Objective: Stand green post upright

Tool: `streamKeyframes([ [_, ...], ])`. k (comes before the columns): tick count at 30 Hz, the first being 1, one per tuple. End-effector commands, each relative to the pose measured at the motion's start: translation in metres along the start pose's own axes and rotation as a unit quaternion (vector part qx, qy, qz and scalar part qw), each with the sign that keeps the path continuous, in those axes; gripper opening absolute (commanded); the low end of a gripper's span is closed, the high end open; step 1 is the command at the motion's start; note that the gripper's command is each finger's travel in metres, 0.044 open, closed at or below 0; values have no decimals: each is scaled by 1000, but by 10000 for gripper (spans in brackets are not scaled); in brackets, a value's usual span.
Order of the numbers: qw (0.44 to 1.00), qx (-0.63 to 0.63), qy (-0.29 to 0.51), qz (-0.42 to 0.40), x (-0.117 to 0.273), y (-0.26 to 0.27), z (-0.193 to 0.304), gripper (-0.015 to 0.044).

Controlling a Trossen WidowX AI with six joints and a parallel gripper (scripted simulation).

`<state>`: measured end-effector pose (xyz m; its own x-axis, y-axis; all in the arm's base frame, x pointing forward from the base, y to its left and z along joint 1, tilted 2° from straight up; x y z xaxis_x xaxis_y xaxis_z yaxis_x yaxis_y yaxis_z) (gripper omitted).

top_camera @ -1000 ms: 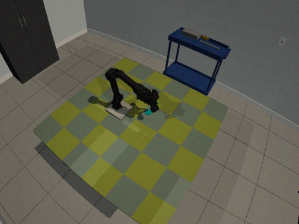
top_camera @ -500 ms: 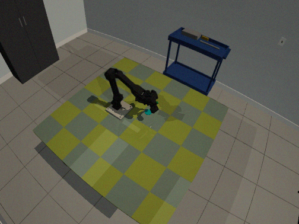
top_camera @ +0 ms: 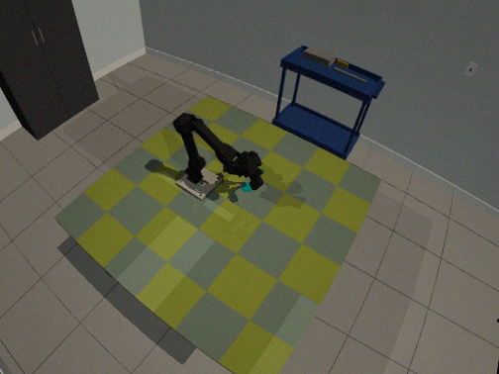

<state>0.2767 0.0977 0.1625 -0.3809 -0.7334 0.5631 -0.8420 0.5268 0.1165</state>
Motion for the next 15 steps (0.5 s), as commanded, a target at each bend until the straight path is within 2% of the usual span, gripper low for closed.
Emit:
streamKeyframes([
  [1,1000,-2,-11,-2,1,1,3,23],
  [15,998,6,-55,-6,7,1,6,23],
])
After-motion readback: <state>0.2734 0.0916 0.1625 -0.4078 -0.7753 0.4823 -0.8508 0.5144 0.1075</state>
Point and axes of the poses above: the point midway between the two fingers, 35 mm back from their tips, its own x axis back along the fingers, its own y axis across the jaws, z = x × y, the point moved 3 cm from there along x, back along the fingers, and after that the axes turned 1 degree about x, right-handed, at the moved point
